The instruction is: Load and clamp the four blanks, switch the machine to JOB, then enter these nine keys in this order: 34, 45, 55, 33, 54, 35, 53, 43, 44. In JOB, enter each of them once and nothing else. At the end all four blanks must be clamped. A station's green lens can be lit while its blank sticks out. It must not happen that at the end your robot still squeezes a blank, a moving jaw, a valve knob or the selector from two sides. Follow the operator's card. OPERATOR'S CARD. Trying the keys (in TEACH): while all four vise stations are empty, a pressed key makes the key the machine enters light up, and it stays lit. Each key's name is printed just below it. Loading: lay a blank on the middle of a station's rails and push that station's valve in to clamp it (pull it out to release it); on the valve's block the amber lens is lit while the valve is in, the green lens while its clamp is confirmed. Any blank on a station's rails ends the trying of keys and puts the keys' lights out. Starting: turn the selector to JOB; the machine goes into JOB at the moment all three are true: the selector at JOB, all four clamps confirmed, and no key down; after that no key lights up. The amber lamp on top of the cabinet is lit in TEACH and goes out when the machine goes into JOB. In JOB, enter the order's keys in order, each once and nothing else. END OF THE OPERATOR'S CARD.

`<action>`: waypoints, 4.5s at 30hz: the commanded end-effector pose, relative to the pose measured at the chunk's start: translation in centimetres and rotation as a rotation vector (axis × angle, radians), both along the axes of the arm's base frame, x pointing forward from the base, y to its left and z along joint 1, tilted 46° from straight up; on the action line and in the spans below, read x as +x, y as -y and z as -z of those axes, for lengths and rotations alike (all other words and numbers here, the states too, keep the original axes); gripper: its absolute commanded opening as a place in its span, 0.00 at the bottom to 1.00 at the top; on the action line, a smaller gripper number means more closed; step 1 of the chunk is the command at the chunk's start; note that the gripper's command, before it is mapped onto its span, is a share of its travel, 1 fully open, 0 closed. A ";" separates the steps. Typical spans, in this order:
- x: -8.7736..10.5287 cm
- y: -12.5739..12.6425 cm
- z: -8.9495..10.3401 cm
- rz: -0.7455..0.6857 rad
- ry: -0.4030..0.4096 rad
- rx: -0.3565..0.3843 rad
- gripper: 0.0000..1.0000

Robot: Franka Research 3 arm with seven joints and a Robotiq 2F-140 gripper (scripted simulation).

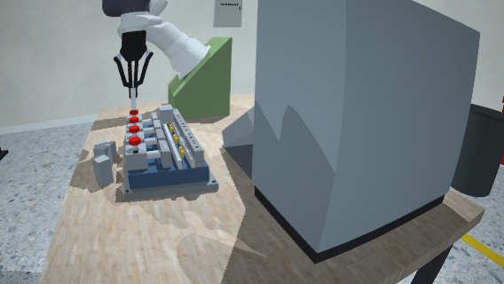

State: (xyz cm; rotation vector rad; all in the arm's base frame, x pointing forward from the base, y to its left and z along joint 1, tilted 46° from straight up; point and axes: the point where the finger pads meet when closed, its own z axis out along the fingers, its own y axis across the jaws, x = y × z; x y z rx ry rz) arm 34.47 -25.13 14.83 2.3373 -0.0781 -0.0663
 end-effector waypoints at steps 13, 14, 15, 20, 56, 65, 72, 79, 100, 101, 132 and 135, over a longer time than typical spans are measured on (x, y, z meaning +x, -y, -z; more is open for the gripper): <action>-0.1 0.6 0.6 0.002 0.002 -0.001 0.00; -0.1 0.7 0.7 0.002 0.002 -0.001 0.00; -0.2 0.8 0.7 0.002 0.002 -0.001 0.00; -0.2 1.0 0.9 0.002 0.002 -0.001 0.00; -0.2 0.8 0.8 0.002 0.002 -0.001 0.00; -0.1 0.6 0.6 0.002 0.002 -0.001 0.00; -0.1 0.5 0.5 0.002 0.002 -0.001 0.00; -0.1 0.0 0.0 0.002 0.002 -0.001 0.00; 0.5 -5.8 -5.7 0.002 0.002 -0.001 0.00; 0.5 -6.1 -6.0 0.002 0.002 -0.001 0.00; 4.7 -1.6 -13.8 -0.319 -0.310 0.019 0.00; 5.1 -0.5 -14.7 -0.351 -0.340 0.016 0.00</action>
